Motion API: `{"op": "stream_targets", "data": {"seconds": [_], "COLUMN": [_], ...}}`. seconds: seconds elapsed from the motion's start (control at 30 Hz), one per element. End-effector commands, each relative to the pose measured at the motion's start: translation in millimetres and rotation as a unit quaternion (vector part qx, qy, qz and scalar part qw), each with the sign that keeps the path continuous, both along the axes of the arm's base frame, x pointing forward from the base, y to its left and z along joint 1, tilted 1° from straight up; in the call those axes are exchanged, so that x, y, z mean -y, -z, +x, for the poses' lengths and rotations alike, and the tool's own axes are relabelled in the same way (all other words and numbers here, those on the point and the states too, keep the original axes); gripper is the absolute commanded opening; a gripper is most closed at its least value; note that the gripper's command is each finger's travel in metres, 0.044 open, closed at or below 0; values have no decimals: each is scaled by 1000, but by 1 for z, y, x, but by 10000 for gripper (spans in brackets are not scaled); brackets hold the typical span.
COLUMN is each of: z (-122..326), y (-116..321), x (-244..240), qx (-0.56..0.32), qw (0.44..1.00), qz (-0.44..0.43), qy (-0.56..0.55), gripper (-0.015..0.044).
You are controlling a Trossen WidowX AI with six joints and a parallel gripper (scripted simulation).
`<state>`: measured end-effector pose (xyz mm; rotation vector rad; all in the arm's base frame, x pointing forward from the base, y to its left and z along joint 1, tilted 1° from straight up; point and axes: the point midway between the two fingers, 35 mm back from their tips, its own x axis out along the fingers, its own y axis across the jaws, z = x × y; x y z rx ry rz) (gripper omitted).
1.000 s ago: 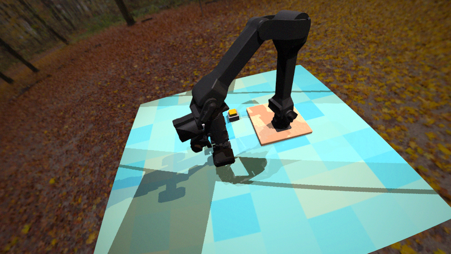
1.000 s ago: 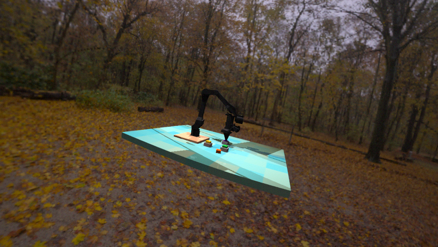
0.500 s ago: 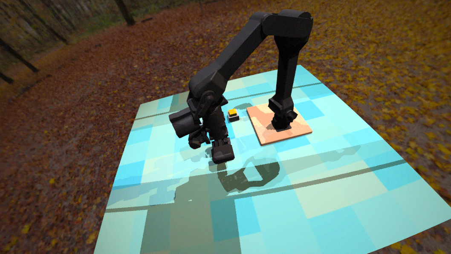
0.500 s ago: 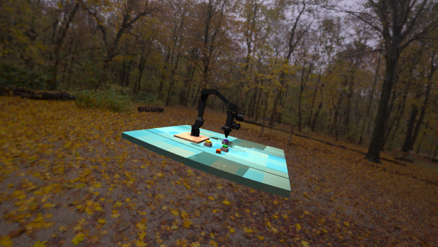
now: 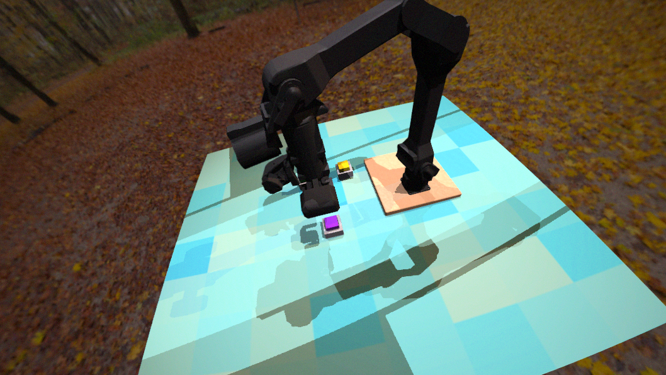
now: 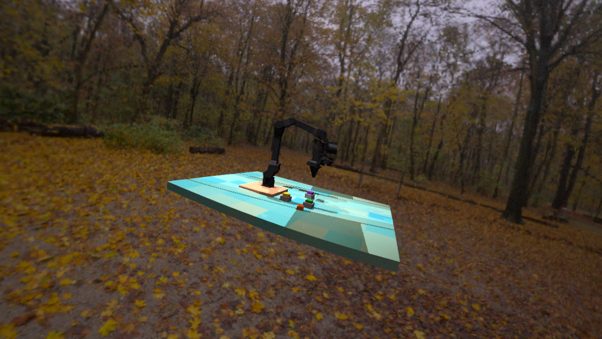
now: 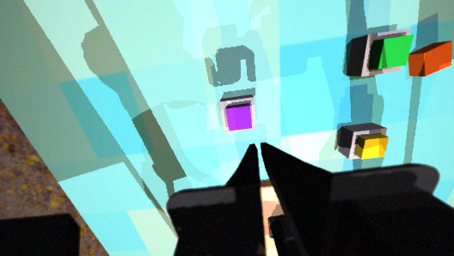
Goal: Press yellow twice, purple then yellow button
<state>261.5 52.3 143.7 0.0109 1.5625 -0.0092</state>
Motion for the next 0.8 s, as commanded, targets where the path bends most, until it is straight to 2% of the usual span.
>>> {"op": "stream_targets", "data": {"seconds": [0.0,0.2,0.43,0.6,0.77], "z": [-4,-25,-73,-78,-78], "y": [-1,-2,-2,1,52], "x": [36,109,175,180,181], "qx": [-4,-5,-8,-8,-8], "qw": [1000,1000,1000,1000,1000], "qz": [-3,-6,-9,-9,-9], "qy": [6,6,6,6,6], "gripper": [20,20,20,20,20]}}
